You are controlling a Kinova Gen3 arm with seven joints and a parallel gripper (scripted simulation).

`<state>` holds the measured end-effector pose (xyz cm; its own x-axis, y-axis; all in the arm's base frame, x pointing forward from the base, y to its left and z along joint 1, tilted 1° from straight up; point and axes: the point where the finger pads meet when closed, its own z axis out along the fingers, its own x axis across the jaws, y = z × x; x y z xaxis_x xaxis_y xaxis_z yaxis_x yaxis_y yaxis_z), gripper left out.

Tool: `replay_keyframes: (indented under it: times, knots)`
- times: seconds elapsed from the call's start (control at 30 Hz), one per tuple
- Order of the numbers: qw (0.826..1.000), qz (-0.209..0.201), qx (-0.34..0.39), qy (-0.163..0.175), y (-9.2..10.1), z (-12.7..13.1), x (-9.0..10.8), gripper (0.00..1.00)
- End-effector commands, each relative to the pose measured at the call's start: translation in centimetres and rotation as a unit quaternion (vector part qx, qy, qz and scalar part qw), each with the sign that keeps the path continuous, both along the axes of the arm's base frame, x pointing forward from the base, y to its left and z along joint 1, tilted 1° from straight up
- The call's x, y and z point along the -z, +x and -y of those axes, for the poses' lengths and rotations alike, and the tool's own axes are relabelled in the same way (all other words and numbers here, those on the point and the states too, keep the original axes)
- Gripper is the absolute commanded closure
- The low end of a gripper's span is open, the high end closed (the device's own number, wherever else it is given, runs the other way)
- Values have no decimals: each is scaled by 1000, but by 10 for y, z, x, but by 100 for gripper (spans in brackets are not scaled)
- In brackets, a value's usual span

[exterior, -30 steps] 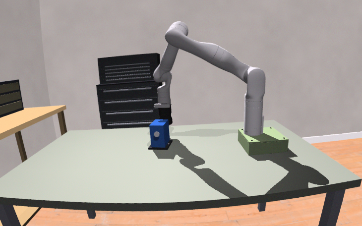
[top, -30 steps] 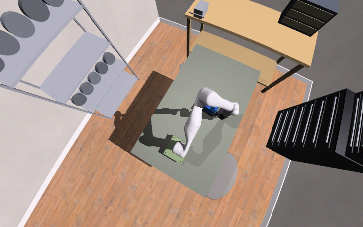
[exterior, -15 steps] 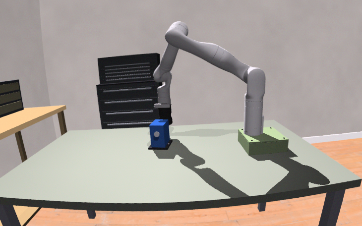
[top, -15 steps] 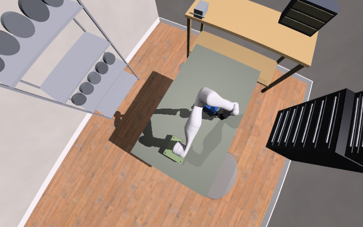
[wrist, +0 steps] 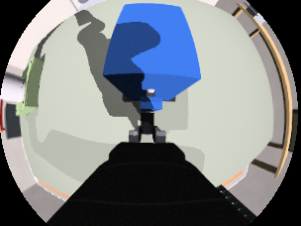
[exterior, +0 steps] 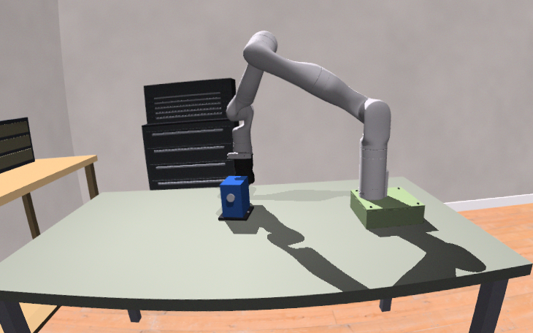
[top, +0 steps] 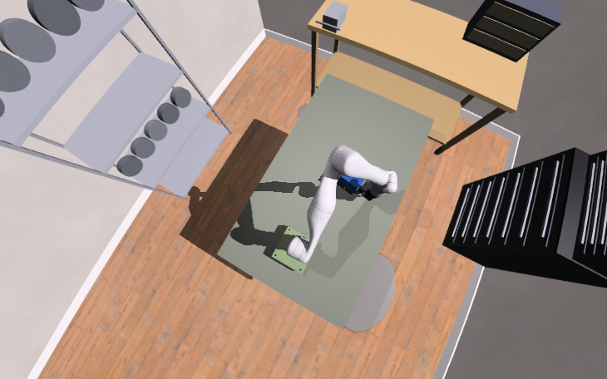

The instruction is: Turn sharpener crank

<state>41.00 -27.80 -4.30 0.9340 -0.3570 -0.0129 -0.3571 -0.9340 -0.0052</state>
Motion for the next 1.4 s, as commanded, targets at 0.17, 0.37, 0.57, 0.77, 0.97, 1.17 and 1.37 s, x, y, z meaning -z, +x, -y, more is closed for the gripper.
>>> replay_keyframes:
  times: [0.17, 0.37, 0.57, 0.77, 0.97, 1.17, 1.37]
  knots:
    - [1000, 0, 1, 0, -7, -2, -2, 100]
    - [1000, 0, 1, 0, -14, -5, -4, 100]
    - [1000, 0, 1, 0, -24, -9, -10, 100]
    - [1000, 0, 1, 0, -31, -12, -17, 100]
    - [1000, 0, 1, 0, -39, -15, -30, 100]
    - [1000, 0, 1, 0, -43, -16, -43, 100]
    - [1000, 0, 1, 0, -44, -16, -48, 100]
